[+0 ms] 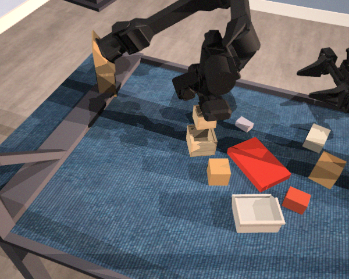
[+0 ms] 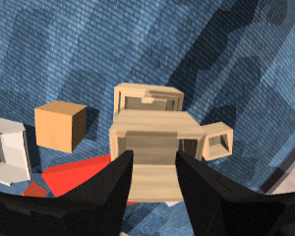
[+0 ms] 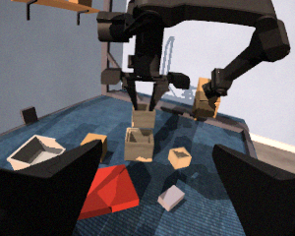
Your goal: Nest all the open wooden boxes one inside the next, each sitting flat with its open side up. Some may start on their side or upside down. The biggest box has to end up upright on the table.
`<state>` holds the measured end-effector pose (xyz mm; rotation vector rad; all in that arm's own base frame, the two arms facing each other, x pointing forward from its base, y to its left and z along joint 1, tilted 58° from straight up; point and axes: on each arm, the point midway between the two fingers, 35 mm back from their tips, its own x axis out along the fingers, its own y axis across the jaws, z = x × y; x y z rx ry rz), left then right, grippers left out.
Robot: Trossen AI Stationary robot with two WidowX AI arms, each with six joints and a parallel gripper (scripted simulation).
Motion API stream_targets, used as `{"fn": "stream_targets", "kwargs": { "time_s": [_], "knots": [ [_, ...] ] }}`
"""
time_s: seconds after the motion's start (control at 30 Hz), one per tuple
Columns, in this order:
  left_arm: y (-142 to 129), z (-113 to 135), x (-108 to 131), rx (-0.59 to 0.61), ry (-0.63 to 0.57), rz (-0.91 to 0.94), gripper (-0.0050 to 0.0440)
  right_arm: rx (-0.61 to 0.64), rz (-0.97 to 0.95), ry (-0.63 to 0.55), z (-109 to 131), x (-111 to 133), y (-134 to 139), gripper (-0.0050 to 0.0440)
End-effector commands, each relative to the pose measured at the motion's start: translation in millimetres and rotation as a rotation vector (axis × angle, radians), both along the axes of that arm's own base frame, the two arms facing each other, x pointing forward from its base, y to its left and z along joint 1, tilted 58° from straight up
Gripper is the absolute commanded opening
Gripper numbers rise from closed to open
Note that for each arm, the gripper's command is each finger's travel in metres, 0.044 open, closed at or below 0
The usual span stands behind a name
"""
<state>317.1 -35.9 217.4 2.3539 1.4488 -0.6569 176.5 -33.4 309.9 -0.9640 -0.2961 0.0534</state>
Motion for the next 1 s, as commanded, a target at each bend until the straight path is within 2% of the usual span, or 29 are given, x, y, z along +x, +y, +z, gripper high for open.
{"fn": "stream_targets", "kwargs": {
  "time_s": [0.0, 0.97],
  "knots": [
    [-1.8, 3.1, 1.3, 0.012, 0.034, -0.048, 0.0216, 0.003, 0.001, 0.002, -0.4, -0.2, -0.1, 0.0400],
    [19.0, -10.1, 10.2, 0.009, 0.032, -0.044, 0.0216, 0.003, 0.001, 0.002, -0.4, -0.2, -0.1, 0.0400]
  ]
}}
